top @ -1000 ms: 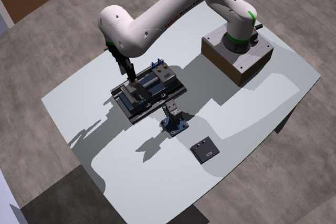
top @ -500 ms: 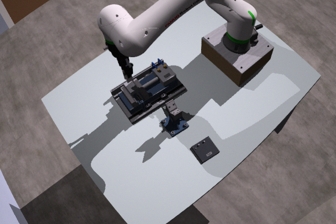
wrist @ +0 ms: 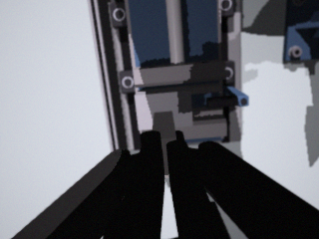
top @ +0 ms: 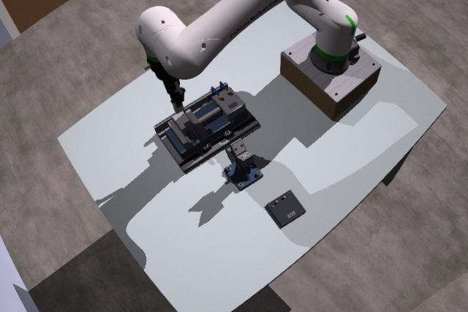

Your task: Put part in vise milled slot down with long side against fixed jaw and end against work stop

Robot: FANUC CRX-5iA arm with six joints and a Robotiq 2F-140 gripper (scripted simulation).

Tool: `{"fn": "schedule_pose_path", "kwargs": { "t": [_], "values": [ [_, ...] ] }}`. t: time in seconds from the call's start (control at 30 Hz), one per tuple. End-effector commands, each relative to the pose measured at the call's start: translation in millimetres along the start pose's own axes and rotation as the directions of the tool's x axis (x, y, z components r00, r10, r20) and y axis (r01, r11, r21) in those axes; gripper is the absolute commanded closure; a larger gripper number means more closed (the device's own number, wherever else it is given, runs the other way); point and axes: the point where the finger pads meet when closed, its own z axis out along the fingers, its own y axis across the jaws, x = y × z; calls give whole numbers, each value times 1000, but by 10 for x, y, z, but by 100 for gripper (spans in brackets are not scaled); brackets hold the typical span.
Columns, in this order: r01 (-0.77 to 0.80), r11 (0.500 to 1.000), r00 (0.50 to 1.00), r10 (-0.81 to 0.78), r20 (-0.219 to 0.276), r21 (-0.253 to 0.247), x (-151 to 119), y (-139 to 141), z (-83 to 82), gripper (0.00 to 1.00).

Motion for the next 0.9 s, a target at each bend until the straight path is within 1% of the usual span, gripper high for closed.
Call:
{"fn": "schedule_pose_path", "kwargs": {
  "t": [0.0, 0.4, 0.47, 0.6, 0.87],
  "values": [
    [0, 1000, 1000, 0, 0, 0, -2, 0, -2, 100],
    [0, 1000, 1000, 0, 0, 0, -2, -6, -2, 100],
    [0, 1000, 1000, 0, 0, 0, 0, -95, -2, 100],
    [0, 1000, 1000, 0, 0, 0, 18, -418, 0, 100],
    [0, 1000, 1000, 0, 0, 0, 21, -453, 0, 100]
  ]
}}
